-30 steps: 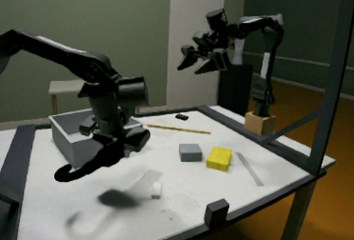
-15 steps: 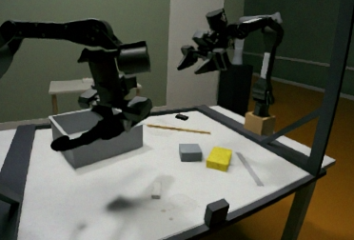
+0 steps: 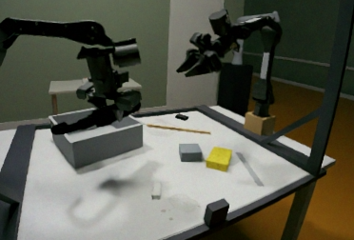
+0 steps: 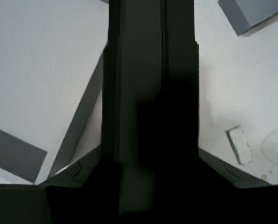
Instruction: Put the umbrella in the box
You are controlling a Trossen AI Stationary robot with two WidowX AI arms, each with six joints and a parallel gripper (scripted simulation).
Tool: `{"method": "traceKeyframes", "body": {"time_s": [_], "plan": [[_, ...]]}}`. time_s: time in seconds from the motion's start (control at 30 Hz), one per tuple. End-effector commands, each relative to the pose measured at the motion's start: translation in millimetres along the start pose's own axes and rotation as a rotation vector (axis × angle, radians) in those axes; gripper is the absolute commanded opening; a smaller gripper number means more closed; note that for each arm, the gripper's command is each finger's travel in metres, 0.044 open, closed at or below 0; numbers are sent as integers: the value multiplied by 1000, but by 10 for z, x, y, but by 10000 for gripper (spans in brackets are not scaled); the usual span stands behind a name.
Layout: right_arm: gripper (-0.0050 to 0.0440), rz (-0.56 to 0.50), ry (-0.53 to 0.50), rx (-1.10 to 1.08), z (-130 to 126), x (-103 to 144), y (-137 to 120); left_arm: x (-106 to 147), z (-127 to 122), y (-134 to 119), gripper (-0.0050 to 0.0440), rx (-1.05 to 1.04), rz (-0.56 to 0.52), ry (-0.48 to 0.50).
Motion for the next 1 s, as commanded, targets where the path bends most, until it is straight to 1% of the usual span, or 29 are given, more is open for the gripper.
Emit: {"method": "traceKeyframes", "body": {"time_s": [0.0,0.13,0.17,0.23,0.27,0.33,0.47,0.57,0.7,0.9,0.93,0.97], "plan": [[400,6,-179,-118,79,26,105,10,398,413,-50,15,-27,-52],[400,-14,-325,-197,146,39,111,-134,739,783,-50,14,-31,-50],[400,-23,-357,-213,163,45,113,-227,809,874,-50,11,-21,-40],[400,-41,-412,-240,192,58,117,-262,960,1061,-50,13,-31,-46],[400,-50,-435,-251,205,64,119,-321,1011,1157,-50,12,-29,-44],[400,-50,-435,-251,205,64,119,-321,1011,1157,-50,12,-29,-44],[400,-83,-504,-284,246,86,127,-431,1286,1445,-50,11,-32,-42],[400,-92,-521,-292,256,93,129,-486,1427,1592,-50,11,-33,-42],[400,-92,-523,-291,259,88,125,-517,1513,1677,-50,9,-33,-42],[400,-94,-524,-295,248,98,132,-497,1508,1671,-50,29,-37,-34],[400,-98,-522,-298,241,114,141,-454,1510,1669,-50,48,-47,-34],[400,-96,-523,-296,241,110,132,-466,1491,1663,-50,68,-46,-22]]}}
Point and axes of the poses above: on each arm, the point midway between the two fingers, 35 mm back from their tips, its own x axis back along the fingers, its own z axis across the jaws, y = z × x, the point moved 8 cm from there along x, back along the fingers, and after that the axes turned 11 degrees about x, right-handed, at the moved point
